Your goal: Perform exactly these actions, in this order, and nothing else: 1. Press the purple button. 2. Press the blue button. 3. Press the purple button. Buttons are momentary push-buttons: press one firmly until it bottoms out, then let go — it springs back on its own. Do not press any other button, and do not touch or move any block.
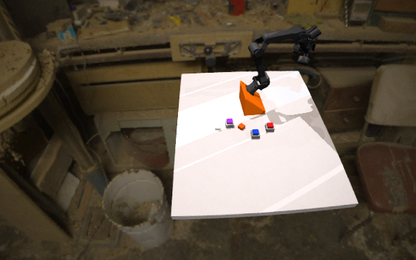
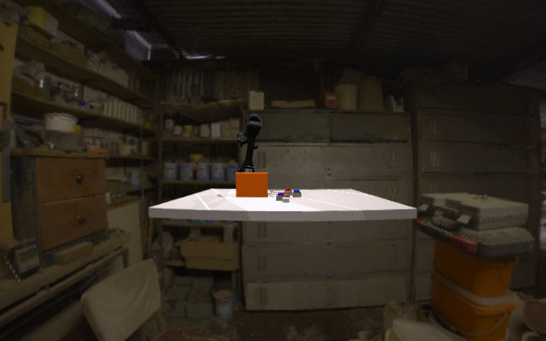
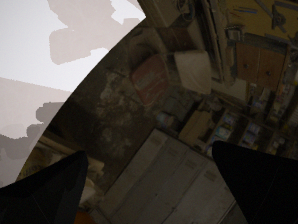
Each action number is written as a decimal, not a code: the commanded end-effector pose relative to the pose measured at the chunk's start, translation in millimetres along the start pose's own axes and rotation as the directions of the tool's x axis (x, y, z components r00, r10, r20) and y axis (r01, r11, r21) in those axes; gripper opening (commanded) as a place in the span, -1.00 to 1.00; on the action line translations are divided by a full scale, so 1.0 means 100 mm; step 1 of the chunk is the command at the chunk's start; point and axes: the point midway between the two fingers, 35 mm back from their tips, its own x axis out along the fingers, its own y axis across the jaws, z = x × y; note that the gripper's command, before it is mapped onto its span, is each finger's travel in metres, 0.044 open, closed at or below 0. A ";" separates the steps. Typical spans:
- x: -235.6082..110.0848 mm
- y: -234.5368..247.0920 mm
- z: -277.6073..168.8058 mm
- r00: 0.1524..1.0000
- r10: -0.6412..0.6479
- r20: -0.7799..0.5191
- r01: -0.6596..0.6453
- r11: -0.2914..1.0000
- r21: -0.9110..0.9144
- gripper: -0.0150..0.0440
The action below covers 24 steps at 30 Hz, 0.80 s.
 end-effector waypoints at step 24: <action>-0.12 3.59 -0.96 0.440 0.868 0.230 -0.109 -0.203 0.973 0.86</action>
